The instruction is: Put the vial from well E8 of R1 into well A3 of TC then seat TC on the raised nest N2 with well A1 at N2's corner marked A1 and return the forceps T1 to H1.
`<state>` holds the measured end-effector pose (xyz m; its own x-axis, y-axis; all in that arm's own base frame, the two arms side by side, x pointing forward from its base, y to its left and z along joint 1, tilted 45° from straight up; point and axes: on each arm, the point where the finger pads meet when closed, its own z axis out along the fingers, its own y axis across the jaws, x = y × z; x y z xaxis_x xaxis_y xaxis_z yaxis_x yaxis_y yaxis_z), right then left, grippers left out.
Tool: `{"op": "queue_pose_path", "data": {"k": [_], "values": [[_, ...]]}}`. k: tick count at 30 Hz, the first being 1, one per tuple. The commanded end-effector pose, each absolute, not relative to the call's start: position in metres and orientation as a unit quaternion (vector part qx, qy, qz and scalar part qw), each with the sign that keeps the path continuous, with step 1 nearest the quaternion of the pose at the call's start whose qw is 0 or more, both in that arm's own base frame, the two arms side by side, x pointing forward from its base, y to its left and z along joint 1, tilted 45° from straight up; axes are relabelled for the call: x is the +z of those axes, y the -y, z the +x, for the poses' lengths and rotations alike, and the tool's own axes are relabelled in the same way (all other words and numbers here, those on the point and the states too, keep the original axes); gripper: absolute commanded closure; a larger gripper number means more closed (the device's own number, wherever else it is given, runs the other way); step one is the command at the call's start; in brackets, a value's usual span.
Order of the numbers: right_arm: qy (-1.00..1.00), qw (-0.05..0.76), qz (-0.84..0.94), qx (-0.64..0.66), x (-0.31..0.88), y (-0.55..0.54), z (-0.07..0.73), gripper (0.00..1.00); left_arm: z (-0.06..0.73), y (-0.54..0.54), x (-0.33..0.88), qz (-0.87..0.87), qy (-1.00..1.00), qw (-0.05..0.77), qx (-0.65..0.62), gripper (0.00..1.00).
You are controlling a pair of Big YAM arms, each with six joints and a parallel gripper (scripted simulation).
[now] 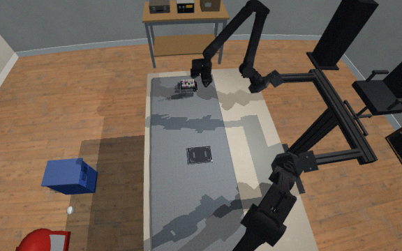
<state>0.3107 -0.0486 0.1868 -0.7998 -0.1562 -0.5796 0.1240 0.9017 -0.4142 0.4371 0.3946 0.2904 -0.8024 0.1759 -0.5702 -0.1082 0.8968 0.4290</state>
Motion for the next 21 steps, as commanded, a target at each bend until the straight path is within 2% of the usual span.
{"op": "queue_pose_path", "data": {"k": [1,21], "values": [[-0.919,0.327,-0.002,-0.22,0.198,0.0477,0.315,0.76,0.4233,-0.3906,0.3061,0.02,-0.919,0.316,0.234,0.0],[-0.919,0.327,-0.002,-0.22,0.198,0.0477,0.315,0.76,0.4211,-0.388,0.3093,0.021,-0.919,0.316,0.234,0.0]]}}
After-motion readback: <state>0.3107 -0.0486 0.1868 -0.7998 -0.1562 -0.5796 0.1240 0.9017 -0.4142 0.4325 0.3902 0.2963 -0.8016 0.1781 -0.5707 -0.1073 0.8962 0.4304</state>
